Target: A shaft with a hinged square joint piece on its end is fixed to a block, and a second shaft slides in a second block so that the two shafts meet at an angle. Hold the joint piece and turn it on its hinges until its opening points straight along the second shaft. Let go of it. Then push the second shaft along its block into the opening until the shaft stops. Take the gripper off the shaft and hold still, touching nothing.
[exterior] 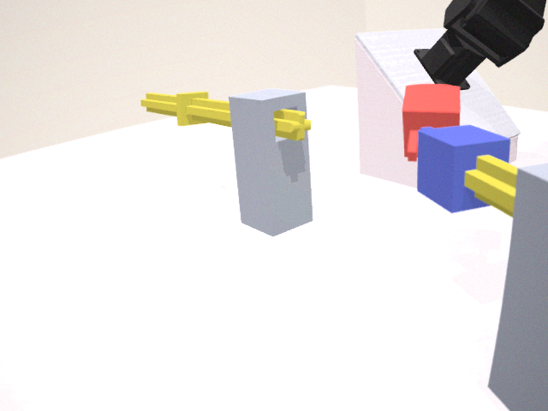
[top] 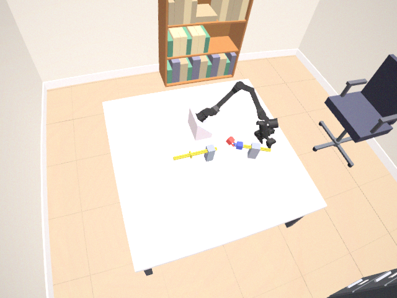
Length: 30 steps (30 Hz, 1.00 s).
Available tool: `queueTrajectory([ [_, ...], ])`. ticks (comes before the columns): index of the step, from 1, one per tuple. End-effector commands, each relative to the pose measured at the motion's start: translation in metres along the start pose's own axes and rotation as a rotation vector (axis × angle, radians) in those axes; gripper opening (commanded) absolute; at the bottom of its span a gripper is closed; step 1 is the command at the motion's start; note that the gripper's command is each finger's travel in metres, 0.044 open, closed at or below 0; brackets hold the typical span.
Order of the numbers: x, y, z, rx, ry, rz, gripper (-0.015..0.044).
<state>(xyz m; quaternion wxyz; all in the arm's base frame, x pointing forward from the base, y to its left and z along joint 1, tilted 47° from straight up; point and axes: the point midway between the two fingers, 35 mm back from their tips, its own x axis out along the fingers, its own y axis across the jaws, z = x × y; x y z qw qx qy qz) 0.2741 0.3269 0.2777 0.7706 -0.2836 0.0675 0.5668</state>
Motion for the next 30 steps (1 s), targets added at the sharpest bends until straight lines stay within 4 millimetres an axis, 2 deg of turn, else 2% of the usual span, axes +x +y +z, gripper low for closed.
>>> queueTrajectory([
  [1, -0.015, -0.013, -0.038, 0.062, 0.091, -0.005, 0.0440],
  [6, -0.039, -0.026, -0.086, 0.163, 0.204, -0.010, 0.0440],
  [10, -0.050, -0.028, -0.105, 0.211, 0.249, -0.007, 0.0440],
  [16, -0.059, -0.027, -0.119, 0.246, 0.280, -0.001, 0.0440],
  [23, -0.098, -0.026, -0.170, 0.394, 0.395, -0.008, 0.0440],
  [30, -0.139, -0.014, -0.210, 0.589, 0.472, -0.008, 0.0440],
])
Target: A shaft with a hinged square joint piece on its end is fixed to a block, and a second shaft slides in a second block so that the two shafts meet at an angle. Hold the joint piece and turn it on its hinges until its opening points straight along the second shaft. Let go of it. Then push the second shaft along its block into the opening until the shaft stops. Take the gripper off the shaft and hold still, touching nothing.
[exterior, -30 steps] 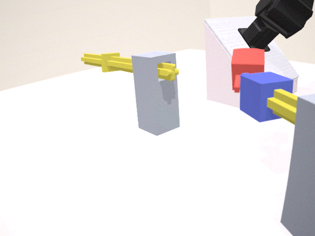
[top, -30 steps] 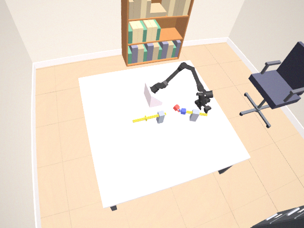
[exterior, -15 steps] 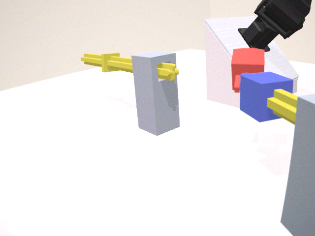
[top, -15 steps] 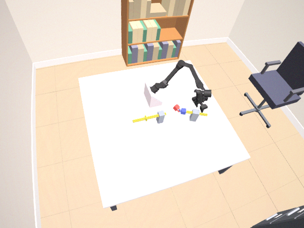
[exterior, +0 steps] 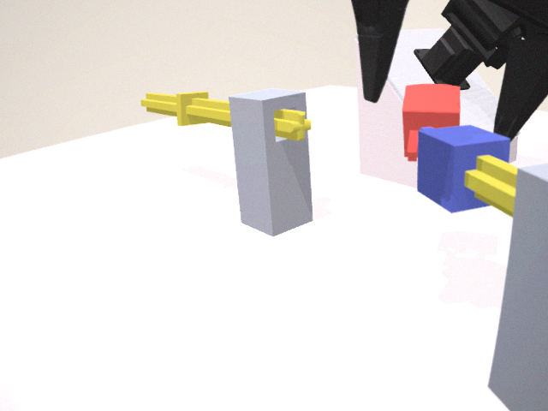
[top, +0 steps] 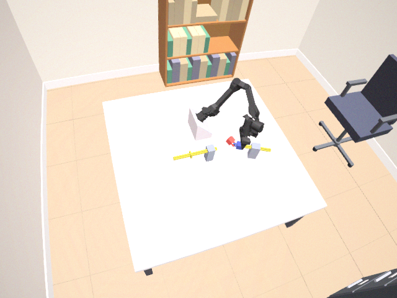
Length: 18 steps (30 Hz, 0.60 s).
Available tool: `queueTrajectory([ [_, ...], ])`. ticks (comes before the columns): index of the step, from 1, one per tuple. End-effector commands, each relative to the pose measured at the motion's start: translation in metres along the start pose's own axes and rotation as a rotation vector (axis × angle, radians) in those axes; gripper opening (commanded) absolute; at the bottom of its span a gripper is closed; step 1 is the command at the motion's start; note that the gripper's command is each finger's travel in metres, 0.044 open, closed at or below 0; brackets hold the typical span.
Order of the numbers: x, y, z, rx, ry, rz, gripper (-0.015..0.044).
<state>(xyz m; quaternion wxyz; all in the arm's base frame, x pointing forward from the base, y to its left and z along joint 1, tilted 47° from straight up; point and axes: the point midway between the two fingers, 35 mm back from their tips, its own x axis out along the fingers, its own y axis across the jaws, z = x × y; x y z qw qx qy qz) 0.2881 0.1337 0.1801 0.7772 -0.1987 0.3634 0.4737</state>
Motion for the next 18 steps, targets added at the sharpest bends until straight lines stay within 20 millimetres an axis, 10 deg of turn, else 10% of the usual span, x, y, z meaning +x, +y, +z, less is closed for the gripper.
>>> queueTrajectory([
  [1, -0.015, -0.013, -0.038, 0.134, 0.052, -0.023, 0.0440],
  [18, -0.066, 0.010, -0.127, 0.661, 0.080, 0.069, 0.0440],
])
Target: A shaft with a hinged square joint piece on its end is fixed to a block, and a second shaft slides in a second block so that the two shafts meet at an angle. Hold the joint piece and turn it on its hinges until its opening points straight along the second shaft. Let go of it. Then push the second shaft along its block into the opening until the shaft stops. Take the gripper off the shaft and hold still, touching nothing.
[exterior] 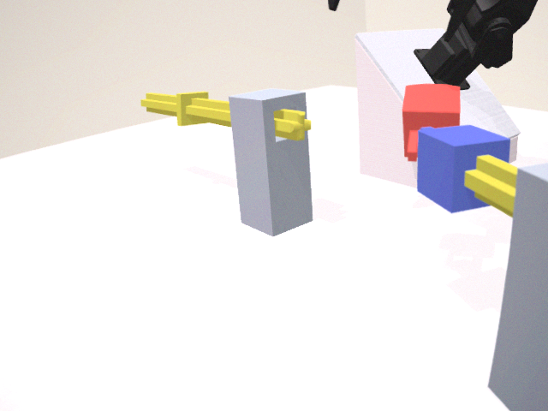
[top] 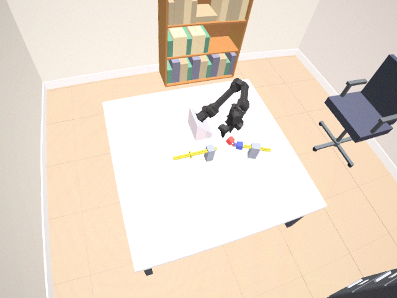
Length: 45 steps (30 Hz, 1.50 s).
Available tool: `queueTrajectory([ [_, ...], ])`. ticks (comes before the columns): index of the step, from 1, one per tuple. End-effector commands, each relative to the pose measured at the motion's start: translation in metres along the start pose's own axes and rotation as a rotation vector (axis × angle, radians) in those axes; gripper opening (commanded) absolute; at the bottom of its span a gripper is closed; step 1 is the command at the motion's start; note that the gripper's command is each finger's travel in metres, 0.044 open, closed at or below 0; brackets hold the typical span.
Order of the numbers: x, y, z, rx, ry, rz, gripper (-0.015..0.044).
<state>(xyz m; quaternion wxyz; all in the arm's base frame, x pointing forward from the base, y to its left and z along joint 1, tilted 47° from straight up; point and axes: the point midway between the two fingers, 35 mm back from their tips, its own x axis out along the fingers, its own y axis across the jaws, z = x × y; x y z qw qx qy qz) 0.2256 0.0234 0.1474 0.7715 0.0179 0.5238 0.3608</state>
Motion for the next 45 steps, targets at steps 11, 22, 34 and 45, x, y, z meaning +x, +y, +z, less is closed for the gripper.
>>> queueTrajectory([
  [11, -0.030, 0.015, -0.053, 0.425, -0.085, 0.132, 0.0440],
  [22, -0.029, 0.019, -0.055, 0.405, -0.045, 0.163, 0.0440],
  [34, -0.013, 0.022, -0.050, 0.175, 0.142, 0.216, 0.0440],
  [45, 0.002, 0.026, -0.046, -0.042, 0.303, 0.269, 0.0440],
])
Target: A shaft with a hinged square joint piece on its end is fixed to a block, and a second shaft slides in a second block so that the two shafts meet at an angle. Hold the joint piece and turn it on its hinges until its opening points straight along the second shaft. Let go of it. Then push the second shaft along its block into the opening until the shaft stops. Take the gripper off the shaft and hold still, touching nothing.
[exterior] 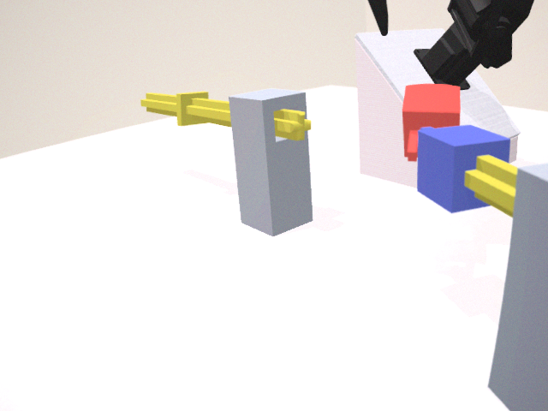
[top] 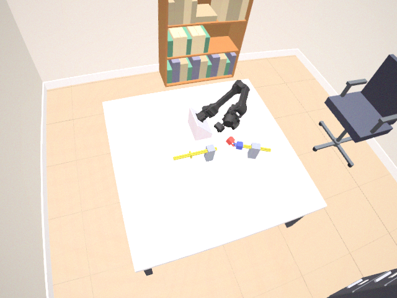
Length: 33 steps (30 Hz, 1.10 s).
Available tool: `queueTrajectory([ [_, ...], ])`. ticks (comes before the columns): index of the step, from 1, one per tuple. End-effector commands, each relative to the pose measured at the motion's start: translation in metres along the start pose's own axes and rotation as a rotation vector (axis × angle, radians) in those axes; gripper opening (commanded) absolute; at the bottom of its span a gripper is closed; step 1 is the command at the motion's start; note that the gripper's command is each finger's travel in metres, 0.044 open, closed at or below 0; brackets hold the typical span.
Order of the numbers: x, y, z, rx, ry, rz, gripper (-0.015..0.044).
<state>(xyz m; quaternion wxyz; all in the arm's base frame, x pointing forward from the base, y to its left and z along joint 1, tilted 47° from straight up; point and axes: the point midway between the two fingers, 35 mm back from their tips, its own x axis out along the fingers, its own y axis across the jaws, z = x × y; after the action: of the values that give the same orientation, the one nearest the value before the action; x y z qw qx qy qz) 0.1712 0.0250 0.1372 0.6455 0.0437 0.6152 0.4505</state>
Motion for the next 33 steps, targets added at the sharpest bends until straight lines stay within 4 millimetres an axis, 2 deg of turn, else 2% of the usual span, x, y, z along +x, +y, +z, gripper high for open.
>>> queueTrajectory([
  [1, 0.003, -0.001, 0.003, -0.063, 0.060, 0.009, 0.0440],
  [7, 0.006, -0.001, 0.004, -0.066, 0.063, 0.009, 0.0440],
  [20, 0.060, 0.001, 0.012, -0.067, 0.054, 0.021, 0.0440],
  [24, 0.061, 0.001, 0.015, -0.068, 0.054, 0.021, 0.0440],
  [33, 0.055, 0.002, 0.049, -0.071, 0.053, 0.019, 0.0440],
])
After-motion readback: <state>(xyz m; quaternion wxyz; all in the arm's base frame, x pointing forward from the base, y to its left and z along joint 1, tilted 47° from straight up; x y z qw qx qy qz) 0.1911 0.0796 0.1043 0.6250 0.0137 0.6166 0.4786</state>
